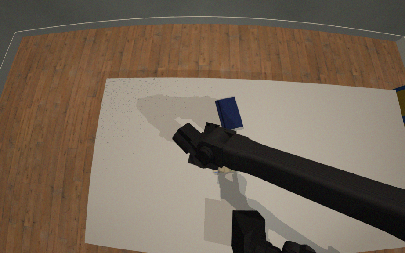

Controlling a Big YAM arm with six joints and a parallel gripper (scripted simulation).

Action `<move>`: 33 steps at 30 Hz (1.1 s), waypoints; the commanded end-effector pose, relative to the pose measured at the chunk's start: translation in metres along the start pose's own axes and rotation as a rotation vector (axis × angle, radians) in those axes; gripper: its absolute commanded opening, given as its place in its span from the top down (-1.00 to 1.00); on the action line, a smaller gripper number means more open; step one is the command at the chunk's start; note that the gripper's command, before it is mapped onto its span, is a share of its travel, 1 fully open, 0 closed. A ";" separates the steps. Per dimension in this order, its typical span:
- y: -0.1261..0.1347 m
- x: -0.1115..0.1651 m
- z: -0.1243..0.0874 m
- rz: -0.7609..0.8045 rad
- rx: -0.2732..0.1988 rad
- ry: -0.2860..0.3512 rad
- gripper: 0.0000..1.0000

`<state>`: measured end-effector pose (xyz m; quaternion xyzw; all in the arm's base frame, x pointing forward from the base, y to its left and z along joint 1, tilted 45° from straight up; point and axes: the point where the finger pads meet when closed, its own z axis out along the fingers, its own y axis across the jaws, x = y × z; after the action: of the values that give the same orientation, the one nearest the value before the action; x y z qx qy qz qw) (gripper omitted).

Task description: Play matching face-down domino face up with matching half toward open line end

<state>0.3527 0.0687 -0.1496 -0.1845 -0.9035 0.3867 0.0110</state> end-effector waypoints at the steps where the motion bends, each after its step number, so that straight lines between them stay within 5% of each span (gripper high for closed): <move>1: 0.011 -0.003 -0.026 -0.114 -0.069 -0.062 0.57; 5: 0.011 -0.003 -0.026 -0.114 -0.069 -0.062 0.57; 6: 0.003 0.009 -0.011 -0.108 -0.026 -0.027 0.57; 15: -0.009 0.062 -0.014 -0.550 -0.065 -0.053 0.57; 22: -0.009 0.062 -0.014 -0.550 -0.065 -0.053 0.57; 23: -0.016 0.068 -0.003 -0.547 -0.024 -0.015 0.57; 33: -0.010 0.065 -0.010 -0.994 -0.062 -0.047 0.57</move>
<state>0.2833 0.0833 -0.1452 0.1937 -0.9074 0.3390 0.1553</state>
